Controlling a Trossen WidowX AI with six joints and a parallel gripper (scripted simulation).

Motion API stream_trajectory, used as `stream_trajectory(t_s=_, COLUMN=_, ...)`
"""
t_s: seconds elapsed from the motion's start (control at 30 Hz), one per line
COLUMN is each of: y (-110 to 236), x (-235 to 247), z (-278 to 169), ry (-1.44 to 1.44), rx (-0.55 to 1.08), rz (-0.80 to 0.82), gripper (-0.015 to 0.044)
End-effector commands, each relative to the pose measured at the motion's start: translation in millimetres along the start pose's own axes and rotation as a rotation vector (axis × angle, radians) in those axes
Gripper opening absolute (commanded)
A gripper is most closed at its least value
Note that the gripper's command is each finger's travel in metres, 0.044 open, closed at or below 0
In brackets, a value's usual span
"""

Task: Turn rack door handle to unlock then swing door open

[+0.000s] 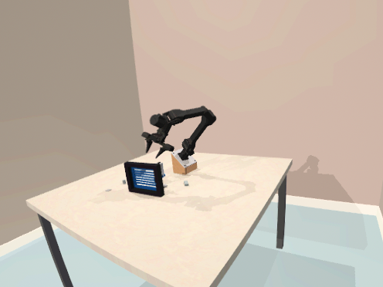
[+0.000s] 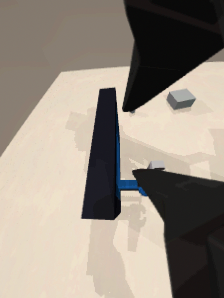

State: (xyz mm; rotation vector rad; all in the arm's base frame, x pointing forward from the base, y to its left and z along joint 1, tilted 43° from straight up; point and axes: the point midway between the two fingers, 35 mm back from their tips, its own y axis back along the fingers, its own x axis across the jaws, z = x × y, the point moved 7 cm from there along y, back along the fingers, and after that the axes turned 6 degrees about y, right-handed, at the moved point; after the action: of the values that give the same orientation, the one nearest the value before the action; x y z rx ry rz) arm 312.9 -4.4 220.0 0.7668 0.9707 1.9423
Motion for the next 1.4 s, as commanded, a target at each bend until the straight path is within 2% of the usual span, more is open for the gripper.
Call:
stream_trajectory(t_s=0.0, y=-5, x=-3, z=-2, ry=-0.024, rx=0.070, rz=0.093, gripper=0.0295)
stream_trajectory(t_s=0.6, y=-17, x=-14, z=-10, ry=-0.207, rx=0.297, rz=0.495, gripper=0.0295)
stream_trajectory(t_s=1.37, y=-42, x=-1, z=-15, ry=-0.211, rx=0.301, rz=0.505, gripper=0.0295)
